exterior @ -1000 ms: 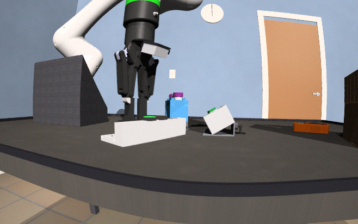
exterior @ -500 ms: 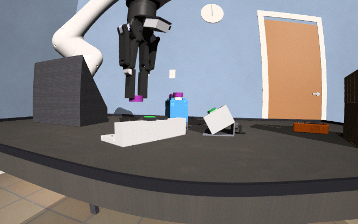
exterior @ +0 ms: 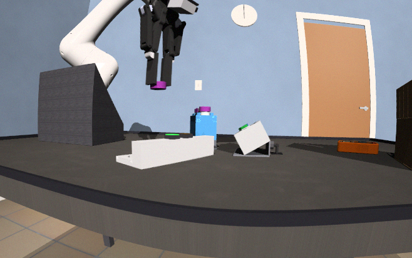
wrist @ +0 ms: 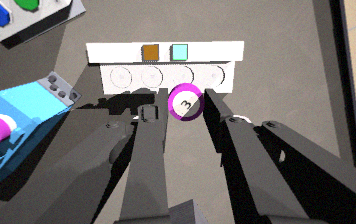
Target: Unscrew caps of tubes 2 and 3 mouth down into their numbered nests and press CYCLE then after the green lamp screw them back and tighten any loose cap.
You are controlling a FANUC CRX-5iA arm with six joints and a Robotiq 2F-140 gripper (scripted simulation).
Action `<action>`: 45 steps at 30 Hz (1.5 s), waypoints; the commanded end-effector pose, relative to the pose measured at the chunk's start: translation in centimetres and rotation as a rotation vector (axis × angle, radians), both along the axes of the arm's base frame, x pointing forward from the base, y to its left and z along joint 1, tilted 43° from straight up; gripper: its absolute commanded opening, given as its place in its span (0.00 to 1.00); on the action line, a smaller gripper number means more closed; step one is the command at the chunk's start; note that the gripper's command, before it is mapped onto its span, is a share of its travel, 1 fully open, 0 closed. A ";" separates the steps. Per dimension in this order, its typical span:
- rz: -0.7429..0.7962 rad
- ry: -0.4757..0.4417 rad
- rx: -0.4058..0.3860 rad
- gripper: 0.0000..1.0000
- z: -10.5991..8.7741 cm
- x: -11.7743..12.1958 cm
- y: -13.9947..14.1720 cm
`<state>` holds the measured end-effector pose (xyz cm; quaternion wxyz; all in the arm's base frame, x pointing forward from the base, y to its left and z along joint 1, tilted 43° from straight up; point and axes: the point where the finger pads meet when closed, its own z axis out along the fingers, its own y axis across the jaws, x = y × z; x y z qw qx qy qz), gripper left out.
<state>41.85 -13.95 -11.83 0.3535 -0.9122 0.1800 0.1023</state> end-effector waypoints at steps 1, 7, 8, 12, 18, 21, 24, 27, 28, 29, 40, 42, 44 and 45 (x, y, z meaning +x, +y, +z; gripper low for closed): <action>-0.204 0.189 -0.019 0.30 2.1 0.3 2.0; -0.347 0.323 -0.030 0.30 4.1 0.7 4.2; -0.347 0.323 -0.030 0.30 4.5 0.7 4.7; -0.347 0.323 -0.030 0.30 6.4 1.0 6.8; -0.347 0.323 -0.030 0.30 8.6 1.4 9.2; -0.347 0.323 -0.030 0.30 10.3 1.6 11.0; -0.347 0.323 -0.030 0.30 12.0 1.9 12.9; -0.347 0.323 -0.030 0.30 13.7 2.2 14.7; -0.347 0.323 -0.030 0.30 14.3 2.2 15.3; -0.347 0.323 -0.030 0.30 14.8 2.3 15.9; -0.347 0.323 -0.030 0.30 19.3 3.0 20.8; -0.347 0.323 -0.030 0.30 19.3 3.0 20.8; -0.347 0.323 -0.030 0.30 19.3 3.0 20.8; -0.347 0.323 -0.030 0.30 19.3 3.0 20.8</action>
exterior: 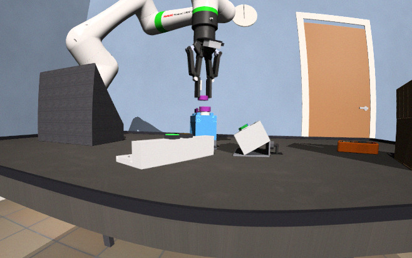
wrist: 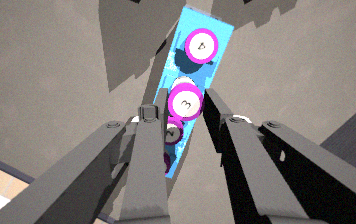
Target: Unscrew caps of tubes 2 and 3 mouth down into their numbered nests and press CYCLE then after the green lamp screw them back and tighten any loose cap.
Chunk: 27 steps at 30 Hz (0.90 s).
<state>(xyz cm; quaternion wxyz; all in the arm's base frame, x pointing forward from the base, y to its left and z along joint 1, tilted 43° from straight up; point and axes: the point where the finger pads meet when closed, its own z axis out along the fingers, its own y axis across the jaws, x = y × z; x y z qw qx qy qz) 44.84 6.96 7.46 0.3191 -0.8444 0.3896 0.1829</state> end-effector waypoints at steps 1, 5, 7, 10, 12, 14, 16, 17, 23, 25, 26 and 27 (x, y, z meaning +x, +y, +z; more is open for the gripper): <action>-0.001 -0.001 -0.001 0.30 -0.2 0.0 0.1; -0.001 -0.001 -0.001 0.30 -0.6 0.0 0.5; -0.001 -0.001 -0.001 0.30 -1.0 0.0 0.9; -0.001 -0.002 -0.001 0.30 -1.7 -0.1 1.6; 0.000 -0.001 -0.001 0.30 -1.8 -0.1 1.6; -0.001 -0.002 -0.001 0.30 -1.8 -0.1 1.6; 0.000 -0.002 -0.001 0.30 -1.8 -0.1 1.6; -0.001 -0.002 -0.001 0.30 -1.8 -0.1 1.6; 0.000 -0.001 -0.001 0.30 -1.9 -0.1 1.7; 0.000 -0.001 -0.001 0.30 -1.9 -0.1 1.8; 0.000 -0.002 -0.001 0.30 -2.0 -0.1 1.8; 0.000 -0.002 -0.001 0.30 -2.0 -0.1 1.8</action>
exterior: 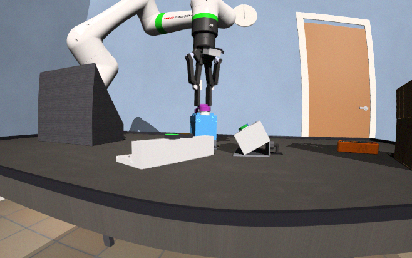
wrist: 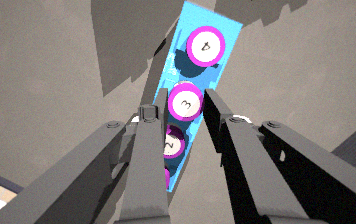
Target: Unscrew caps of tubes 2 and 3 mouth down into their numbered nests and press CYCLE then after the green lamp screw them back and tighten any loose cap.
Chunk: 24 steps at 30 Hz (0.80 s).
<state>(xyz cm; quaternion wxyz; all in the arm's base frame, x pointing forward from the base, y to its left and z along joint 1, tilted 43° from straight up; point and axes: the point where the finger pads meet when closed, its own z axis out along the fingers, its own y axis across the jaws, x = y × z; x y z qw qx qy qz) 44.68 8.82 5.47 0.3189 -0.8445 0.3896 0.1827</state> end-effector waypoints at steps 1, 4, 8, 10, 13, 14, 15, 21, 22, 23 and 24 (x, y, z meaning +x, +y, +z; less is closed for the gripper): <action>-0.001 -0.001 -0.001 0.30 0.0 0.0 0.0; -0.001 -0.001 -0.001 0.30 -0.1 0.0 0.1; -0.001 -0.001 -0.001 0.30 -0.3 0.0 0.2; -0.001 -0.001 -0.001 0.30 -0.3 0.0 0.2; -0.001 -0.001 -0.001 0.30 -0.4 0.0 0.3; -0.001 -0.001 -0.001 0.30 -0.4 0.0 0.4; -0.001 -0.001 -0.001 0.30 -0.5 0.0 0.4; -0.001 -0.001 -0.001 0.30 -0.5 0.0 0.4; -0.001 -0.001 -0.001 0.30 -0.5 0.0 0.4; -0.001 -0.001 -0.001 0.41 -0.5 0.0 0.4; -0.001 -0.001 -0.001 0.41 -0.5 0.0 0.4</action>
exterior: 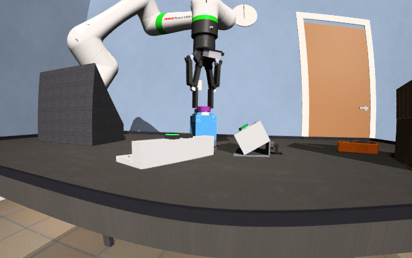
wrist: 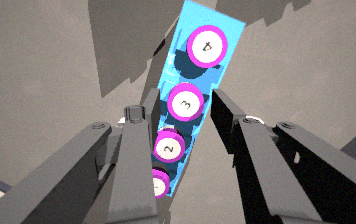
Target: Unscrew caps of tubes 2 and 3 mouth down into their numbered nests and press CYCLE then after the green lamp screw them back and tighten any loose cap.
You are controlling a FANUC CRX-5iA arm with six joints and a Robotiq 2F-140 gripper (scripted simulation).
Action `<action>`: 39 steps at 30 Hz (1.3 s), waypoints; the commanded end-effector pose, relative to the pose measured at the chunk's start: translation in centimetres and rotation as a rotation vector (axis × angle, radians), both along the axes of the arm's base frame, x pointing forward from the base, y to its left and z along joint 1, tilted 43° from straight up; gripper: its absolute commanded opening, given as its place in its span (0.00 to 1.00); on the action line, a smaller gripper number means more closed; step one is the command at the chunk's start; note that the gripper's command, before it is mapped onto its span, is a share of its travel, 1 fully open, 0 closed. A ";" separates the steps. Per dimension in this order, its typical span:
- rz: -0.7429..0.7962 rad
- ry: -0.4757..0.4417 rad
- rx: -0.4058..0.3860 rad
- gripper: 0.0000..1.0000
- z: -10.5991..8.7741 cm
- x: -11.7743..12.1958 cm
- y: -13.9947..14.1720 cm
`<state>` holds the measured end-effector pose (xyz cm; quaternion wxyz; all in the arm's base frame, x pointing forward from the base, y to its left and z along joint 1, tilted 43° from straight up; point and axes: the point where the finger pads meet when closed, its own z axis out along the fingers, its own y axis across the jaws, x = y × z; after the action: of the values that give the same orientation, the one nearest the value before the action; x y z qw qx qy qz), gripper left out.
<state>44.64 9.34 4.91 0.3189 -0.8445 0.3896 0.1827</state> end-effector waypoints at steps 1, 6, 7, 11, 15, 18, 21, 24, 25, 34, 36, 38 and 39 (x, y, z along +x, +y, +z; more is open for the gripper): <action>-0.001 -0.001 -0.001 0.41 0.0 0.0 -0.1; -0.001 -0.001 -0.001 0.41 0.0 0.0 -0.1; -0.001 -0.001 -0.001 0.41 0.0 0.0 -0.1; -0.001 -0.001 -0.001 0.41 0.0 0.0 -0.1; -0.001 -0.001 -0.001 0.41 0.0 0.0 -0.1; -0.001 -0.001 -0.001 0.41 0.0 0.0 -0.1; -0.001 -0.001 -0.001 0.41 0.0 0.0 -0.1; 0.047 -0.046 0.003 0.41 -0.1 0.0 0.0; 0.047 -0.046 0.003 0.41 -0.1 0.0 0.1; 0.047 -0.046 0.003 0.41 -0.4 0.0 0.4; 0.047 -0.046 0.003 0.41 -0.5 0.0 0.4; 0.047 -0.046 0.003 0.41 -0.5 0.0 0.4; 0.047 -0.046 0.003 0.41 -0.5 0.0 0.4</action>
<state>44.59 9.84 4.38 0.3247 -0.8568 0.3617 0.1722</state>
